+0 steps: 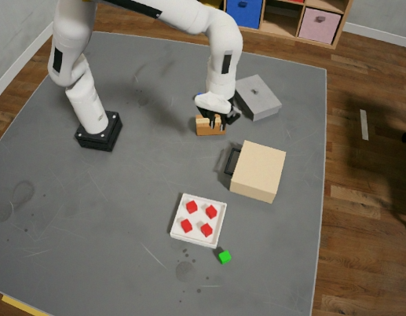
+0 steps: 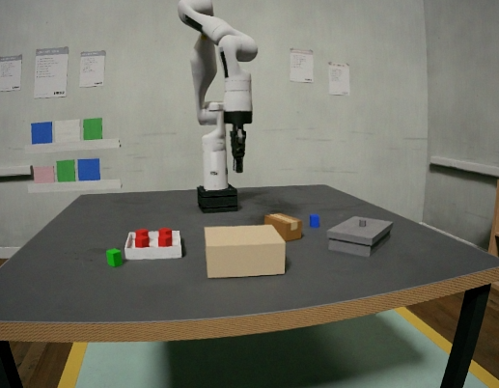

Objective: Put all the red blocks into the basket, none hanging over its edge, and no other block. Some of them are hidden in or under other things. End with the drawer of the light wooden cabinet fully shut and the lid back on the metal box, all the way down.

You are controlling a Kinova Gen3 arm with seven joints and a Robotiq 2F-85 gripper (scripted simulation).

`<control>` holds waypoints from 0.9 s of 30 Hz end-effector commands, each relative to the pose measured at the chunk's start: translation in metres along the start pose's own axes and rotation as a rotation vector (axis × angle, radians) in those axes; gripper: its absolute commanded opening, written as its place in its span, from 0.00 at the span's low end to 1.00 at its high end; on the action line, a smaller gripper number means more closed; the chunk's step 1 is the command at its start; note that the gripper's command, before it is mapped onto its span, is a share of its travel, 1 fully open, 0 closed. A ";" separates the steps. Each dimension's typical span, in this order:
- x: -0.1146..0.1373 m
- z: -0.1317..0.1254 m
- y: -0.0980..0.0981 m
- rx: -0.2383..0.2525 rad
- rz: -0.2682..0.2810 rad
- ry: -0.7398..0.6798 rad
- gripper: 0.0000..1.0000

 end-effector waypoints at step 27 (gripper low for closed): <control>0.000 0.001 0.002 0.003 -0.001 0.000 0.30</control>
Point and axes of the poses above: the point where the finger pads meet when closed, its own y axis back along the fingers, its own z axis across the jaws, x = y × z, the point moved 5 cm from there along y, back along the fingers, and after that the axes turned 3 degrees about -y, right-handed, at the moved point
